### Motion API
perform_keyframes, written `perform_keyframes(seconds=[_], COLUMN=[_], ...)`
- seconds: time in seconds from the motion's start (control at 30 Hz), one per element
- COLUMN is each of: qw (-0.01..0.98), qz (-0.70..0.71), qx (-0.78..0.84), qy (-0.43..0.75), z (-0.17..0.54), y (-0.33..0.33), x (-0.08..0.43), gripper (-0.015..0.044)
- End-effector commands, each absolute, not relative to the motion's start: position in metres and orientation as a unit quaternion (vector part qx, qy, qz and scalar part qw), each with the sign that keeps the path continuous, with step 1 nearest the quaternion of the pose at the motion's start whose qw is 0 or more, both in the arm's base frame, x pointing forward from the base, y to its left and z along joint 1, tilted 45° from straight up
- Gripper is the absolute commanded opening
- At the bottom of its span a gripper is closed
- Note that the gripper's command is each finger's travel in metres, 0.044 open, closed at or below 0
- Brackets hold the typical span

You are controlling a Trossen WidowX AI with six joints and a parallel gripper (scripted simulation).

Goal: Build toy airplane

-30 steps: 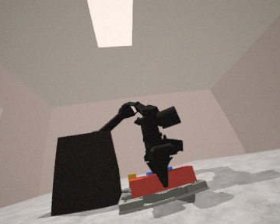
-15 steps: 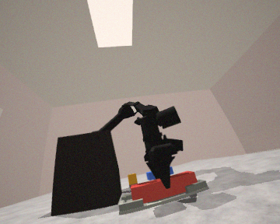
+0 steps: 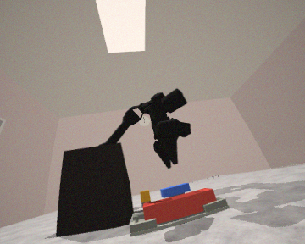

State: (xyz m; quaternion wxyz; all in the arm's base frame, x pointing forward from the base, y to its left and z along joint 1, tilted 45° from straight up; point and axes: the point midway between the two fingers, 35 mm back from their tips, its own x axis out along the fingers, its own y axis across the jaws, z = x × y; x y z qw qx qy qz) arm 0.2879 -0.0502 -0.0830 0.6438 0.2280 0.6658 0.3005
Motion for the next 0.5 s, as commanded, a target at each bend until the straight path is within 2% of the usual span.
perform_keyframes(seconds=[0.0,0.47], qw=[0.639,0.653], qz=[0.306,0.348], qx=[0.224,0.182], qy=[0.669,0.648], z=[-0.0719,-0.0704], y=[-0.0583,-0.0587], x=[0.287,0.292], gripper=[0.044,0.044])
